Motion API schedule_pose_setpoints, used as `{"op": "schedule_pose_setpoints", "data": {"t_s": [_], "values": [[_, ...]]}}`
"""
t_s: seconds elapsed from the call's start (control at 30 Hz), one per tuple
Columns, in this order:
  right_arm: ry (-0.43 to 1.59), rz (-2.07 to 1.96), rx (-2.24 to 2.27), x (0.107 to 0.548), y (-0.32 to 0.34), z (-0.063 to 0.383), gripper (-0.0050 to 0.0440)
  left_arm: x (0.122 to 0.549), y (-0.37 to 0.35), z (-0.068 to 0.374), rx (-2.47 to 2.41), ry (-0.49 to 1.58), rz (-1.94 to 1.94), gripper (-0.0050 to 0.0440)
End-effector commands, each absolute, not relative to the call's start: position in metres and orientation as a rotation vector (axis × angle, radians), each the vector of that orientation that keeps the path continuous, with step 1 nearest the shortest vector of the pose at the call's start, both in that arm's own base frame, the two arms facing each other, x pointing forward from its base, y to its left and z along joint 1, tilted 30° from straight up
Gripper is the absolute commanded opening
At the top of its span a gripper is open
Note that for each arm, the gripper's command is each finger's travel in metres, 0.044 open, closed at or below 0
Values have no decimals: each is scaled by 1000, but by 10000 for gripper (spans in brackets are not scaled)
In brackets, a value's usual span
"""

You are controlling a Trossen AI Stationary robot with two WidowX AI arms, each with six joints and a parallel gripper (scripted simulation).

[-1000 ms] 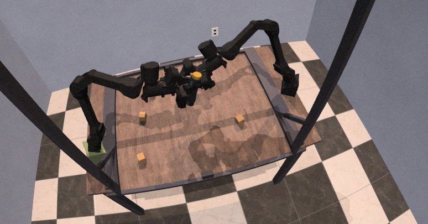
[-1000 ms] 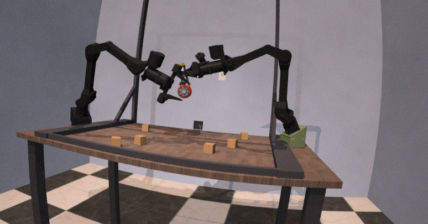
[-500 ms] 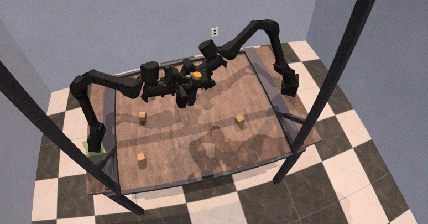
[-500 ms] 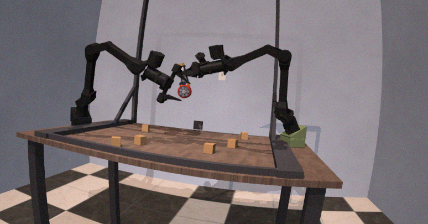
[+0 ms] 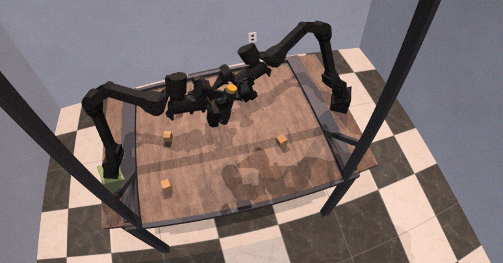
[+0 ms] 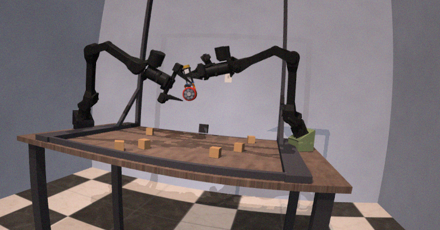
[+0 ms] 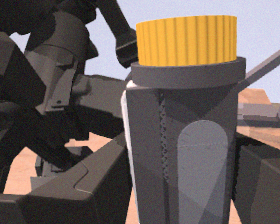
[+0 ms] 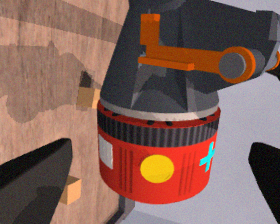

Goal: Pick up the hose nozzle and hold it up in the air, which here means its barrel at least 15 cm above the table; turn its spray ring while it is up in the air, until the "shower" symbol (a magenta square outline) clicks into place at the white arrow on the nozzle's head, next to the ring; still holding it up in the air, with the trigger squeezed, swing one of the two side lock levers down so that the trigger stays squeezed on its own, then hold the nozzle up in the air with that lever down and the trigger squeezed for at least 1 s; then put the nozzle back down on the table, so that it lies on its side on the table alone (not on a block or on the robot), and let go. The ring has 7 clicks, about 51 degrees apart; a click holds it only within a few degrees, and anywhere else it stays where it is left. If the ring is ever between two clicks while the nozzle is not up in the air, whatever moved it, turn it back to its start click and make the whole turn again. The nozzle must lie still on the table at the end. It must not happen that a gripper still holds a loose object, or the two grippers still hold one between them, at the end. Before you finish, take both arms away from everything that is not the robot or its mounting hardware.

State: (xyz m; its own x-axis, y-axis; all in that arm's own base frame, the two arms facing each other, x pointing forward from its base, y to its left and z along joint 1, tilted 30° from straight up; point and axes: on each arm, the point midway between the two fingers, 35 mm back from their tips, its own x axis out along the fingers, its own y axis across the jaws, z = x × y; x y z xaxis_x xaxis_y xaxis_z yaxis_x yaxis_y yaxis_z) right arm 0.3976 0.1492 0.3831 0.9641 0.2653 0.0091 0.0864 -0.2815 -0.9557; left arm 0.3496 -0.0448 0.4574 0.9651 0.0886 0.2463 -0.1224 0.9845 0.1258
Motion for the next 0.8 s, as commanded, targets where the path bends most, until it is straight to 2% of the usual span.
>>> {"op": "schedule_pose_setpoints", "data": {"t_s": [0.0,0.77], "values": [[-270,153,-1845,385,145,393,408,339,-43,474,132,-287,108,170],[-269,154,-1845,359,138,392,408,339,-43,474,132,-287,108,170]]}}
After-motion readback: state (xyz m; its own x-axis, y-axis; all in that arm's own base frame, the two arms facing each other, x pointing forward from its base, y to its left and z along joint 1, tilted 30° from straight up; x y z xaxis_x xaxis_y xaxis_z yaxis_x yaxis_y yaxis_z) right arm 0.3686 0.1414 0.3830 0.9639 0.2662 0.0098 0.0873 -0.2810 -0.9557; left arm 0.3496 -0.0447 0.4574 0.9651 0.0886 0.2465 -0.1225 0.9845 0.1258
